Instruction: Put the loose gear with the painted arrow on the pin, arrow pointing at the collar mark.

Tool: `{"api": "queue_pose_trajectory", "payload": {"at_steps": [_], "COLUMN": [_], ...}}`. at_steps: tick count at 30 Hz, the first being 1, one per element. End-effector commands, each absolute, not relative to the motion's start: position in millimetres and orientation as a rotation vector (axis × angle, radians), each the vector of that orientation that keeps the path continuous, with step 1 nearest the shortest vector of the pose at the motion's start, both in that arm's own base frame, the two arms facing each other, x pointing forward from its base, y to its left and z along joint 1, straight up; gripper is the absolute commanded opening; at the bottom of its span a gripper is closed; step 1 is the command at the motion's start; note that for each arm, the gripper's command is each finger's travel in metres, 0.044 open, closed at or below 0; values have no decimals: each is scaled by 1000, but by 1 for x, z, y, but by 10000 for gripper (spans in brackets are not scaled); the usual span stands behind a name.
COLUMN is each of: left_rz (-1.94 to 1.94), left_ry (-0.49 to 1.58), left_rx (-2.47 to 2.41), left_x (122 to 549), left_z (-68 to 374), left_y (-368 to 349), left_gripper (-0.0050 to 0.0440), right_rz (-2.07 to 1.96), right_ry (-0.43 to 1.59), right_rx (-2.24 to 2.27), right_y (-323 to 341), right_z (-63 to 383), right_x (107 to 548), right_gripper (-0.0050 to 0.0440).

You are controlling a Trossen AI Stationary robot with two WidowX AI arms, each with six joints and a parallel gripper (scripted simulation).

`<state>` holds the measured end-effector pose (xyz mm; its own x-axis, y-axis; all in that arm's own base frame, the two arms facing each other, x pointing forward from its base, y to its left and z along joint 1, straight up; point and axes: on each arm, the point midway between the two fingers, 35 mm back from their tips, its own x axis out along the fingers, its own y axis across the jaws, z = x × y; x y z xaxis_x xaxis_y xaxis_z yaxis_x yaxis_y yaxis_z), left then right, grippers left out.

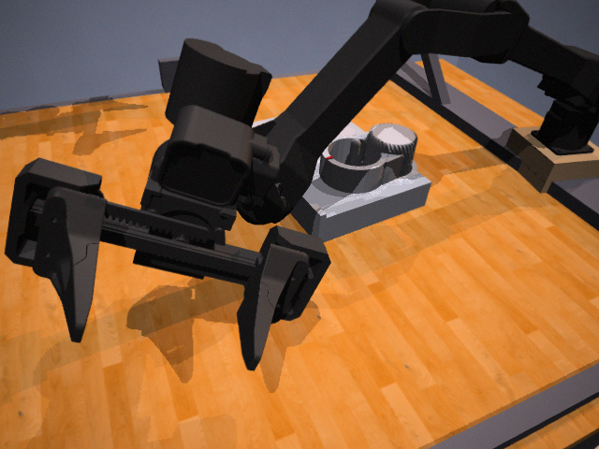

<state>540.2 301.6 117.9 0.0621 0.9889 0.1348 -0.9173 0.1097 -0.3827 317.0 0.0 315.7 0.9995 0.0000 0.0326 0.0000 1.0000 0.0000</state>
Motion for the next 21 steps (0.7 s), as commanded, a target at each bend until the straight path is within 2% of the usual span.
{"api": "queue_pose_trajectory", "payload": {"at_steps": [1, 17, 18, 21], "left_rz": [1453, 1453, 1452, 1434], "left_ry": [-444, -444, -402, -399], "left_rx": [-236, -236, -215, -210], "left_x": [540, 540, 541, 543], "left_z": [139, 139, 121, 130], "left_y": [302, 302, 301, 298], "left_gripper": [400, 400, 400, 400], "right_rz": [0, 0, 0, 0], "right_ry": [-50, -50, -33, -36], "right_rx": [0, 0, 0, 0], "right_y": [0, 0, 0, 0], "right_z": [323, 323, 316, 317], "right_x": [316, 316, 317, 317], "right_gripper": [400, 400, 400, 400]}}
